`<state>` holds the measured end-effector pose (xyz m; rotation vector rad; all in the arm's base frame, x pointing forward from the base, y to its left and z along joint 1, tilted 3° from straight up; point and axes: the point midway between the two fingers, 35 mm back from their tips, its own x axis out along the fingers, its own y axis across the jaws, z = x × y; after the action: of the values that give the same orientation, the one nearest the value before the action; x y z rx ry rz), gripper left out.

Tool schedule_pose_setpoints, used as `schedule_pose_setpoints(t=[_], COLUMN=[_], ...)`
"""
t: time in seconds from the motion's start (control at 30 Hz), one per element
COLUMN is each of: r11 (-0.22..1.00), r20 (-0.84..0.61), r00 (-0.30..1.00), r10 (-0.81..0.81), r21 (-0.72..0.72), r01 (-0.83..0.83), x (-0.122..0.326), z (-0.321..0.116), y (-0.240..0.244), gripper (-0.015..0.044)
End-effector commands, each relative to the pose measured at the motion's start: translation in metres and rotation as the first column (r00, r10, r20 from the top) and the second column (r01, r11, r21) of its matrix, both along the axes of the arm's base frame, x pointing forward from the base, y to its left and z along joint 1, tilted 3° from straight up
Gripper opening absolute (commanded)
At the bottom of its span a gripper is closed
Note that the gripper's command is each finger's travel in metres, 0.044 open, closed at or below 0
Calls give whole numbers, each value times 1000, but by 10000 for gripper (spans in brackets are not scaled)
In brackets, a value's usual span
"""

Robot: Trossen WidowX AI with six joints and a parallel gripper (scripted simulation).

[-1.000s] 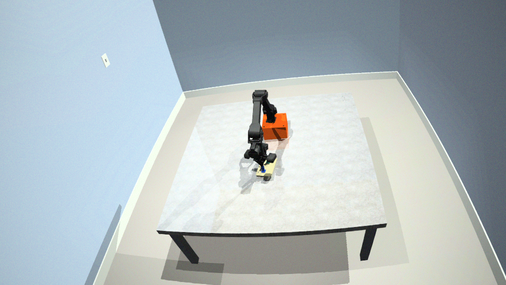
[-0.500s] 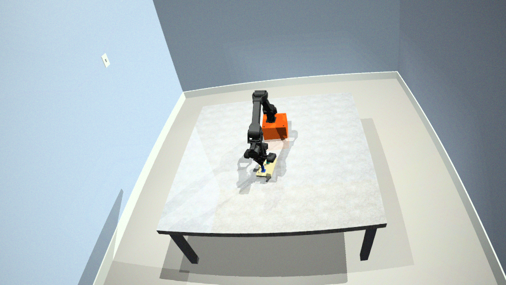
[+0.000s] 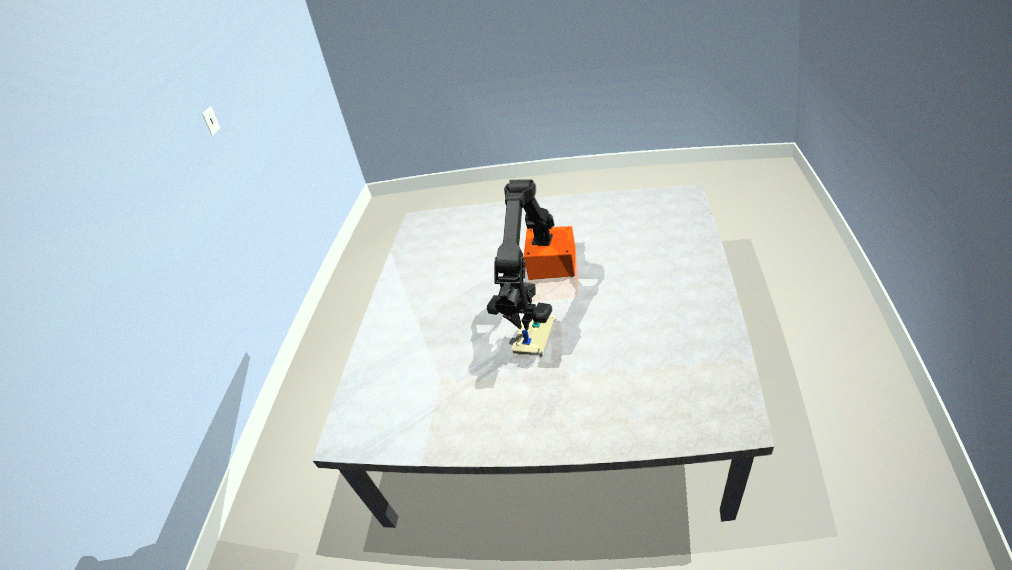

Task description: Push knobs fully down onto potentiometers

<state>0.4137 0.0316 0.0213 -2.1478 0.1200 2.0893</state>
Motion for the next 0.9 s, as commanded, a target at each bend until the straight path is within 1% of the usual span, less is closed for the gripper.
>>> schedule_pose_setpoints(t=[0.0, 0.1, 0.33, 0.6, 0.67, 0.87], r11=[1000, 1000, 1000, 1000, 1000, 1000], r20=[1, 1, -3, -8, -8, -8], r00=[1000, 1000, 1000, 1000, 1000, 1000], r10=[0, 0, 1, 2, 2, 2], r21=[0, 0, 2, 4, 4, 4], r01=[0, 0, -1, -2, -2, -2], x=[0, -6, -81, -174, -182, -182], z=[-1, 2, 23, 20, 18, 18], y=[0, 0, -2, -7, -7, -7], gripper=[184, 263, 440, 440, 440, 440])
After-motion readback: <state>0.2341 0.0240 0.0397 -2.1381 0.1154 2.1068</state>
